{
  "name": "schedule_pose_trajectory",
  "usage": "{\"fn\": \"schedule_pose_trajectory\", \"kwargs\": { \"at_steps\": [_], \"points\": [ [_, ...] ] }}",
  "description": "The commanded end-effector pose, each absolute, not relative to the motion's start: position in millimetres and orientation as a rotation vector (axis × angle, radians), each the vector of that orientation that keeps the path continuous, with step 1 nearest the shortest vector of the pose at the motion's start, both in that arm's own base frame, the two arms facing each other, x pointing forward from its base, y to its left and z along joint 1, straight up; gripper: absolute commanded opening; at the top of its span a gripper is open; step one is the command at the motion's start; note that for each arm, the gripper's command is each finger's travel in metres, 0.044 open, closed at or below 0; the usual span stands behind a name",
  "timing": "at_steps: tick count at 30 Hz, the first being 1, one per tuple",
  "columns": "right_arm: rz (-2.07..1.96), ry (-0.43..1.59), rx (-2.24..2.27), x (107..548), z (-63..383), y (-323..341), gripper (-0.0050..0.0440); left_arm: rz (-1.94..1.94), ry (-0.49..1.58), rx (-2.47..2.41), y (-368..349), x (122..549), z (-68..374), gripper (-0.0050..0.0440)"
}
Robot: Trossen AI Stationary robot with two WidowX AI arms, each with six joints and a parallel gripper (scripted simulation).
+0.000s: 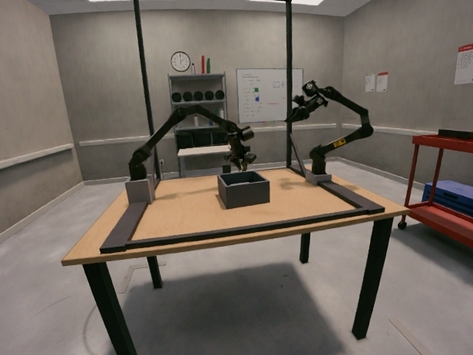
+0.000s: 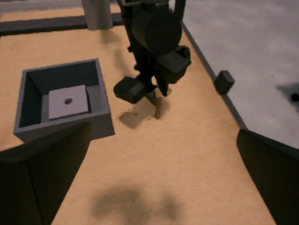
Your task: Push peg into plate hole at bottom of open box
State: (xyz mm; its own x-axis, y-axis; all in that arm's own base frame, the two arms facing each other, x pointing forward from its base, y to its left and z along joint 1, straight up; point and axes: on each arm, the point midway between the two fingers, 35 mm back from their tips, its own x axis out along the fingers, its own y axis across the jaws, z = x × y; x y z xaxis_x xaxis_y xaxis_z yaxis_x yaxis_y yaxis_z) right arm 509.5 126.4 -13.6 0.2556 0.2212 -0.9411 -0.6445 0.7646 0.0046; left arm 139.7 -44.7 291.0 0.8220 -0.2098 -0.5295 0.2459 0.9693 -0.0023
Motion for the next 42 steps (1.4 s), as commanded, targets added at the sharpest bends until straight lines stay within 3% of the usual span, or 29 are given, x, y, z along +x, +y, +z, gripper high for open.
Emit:
{"fn": "schedule_pose_trajectory", "kwargs": {
  "at_steps": [1,8,12,30,42],
  "points": [
    [0.600,1.136,-0.430,521,-7,130,0.0170,-0.240,0.549,0.065,-44,140,294,0.0440],
    [0.601,1.136,-0.430,523,-13,132,0.0170,-0.240,0.549,0.065,-44,140,294,0.0440],
    [0.603,1.130,-0.430,521,-7,130,0.0110,-0.240,0.549,0.065,-44,140,294,0.0440],
    [0.599,1.124,-0.431,519,-2,129,0.0017,-0.240,0.549,0.065,-44,140,294,0.0440],
    [0.597,1.112,-0.431,520,39,128,0.0025,-0.240,0.549,0.065,-44,140,294,0.0440]
  ]
}}
